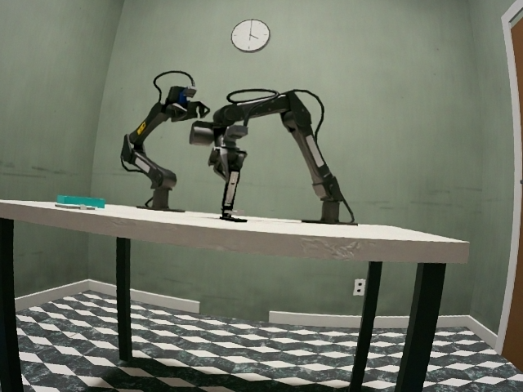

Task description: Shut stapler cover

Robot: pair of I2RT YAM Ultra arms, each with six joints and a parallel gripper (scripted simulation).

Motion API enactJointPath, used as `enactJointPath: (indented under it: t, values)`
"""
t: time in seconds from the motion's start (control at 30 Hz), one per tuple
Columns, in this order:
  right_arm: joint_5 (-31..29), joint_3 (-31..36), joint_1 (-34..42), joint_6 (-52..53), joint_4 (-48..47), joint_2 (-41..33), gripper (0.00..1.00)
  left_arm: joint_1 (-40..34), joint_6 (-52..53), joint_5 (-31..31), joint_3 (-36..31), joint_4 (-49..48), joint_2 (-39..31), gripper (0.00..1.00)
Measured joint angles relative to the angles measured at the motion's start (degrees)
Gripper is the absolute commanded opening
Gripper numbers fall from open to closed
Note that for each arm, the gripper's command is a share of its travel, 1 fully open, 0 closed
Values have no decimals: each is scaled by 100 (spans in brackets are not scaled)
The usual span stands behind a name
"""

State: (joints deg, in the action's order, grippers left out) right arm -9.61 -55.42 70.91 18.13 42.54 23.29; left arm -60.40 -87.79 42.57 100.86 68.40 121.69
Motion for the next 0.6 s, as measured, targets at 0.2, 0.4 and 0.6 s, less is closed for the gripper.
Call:
enactJointPath:
  t: [0.2, 0.4, 0.6]
  values:
    - [0, 0, 0, 0, 0, 0, 100, 240, 278, -466, 74, -46, -48, 0]
    - [0, 0, 0, 0, 0, 0, 100, 413, 479, -802, 151, -50, -55, 0]
    - [0, 0, 0, 0, 0, 0, 100, 660, 730, -1279, 258, -37, -52, 0]
